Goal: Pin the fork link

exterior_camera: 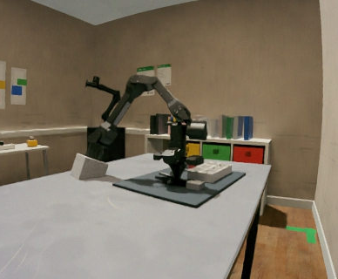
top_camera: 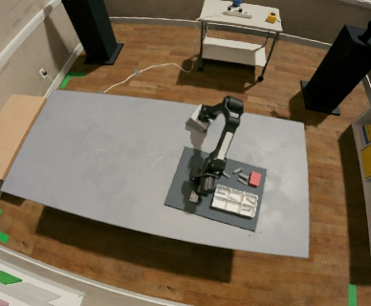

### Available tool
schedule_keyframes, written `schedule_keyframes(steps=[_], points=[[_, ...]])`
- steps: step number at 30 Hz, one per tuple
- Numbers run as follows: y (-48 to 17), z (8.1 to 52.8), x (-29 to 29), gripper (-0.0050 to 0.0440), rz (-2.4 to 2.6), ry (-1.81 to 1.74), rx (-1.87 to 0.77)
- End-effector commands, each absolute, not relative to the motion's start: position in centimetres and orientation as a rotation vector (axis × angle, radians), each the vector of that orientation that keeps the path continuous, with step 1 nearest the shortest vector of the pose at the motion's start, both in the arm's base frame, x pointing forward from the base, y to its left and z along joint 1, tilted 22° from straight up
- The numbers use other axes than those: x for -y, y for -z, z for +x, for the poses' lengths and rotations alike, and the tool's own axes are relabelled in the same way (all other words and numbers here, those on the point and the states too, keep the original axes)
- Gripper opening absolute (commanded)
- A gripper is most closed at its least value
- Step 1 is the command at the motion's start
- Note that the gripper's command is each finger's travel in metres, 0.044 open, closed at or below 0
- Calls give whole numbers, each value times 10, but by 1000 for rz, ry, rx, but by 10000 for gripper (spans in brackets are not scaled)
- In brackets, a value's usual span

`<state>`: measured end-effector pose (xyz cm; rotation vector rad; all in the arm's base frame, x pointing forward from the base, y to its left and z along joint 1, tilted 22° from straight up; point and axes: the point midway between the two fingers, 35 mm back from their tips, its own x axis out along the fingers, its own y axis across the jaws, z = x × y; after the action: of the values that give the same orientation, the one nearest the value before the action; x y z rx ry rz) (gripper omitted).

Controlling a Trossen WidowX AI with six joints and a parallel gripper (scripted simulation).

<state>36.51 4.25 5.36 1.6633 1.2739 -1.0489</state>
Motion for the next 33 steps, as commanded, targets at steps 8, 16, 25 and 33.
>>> schedule_keyframes(steps=[8, 16, 25, 33], points=[[-60, 369, -45, -50, 1671, 1031, -1261], [-60, 369, -44, -50, 1672, 1031, -1259], [-60, 369, -44, -50, 1672, 1031, -1259], [-59, 368, -43, -50, 1670, 1033, -1261]])
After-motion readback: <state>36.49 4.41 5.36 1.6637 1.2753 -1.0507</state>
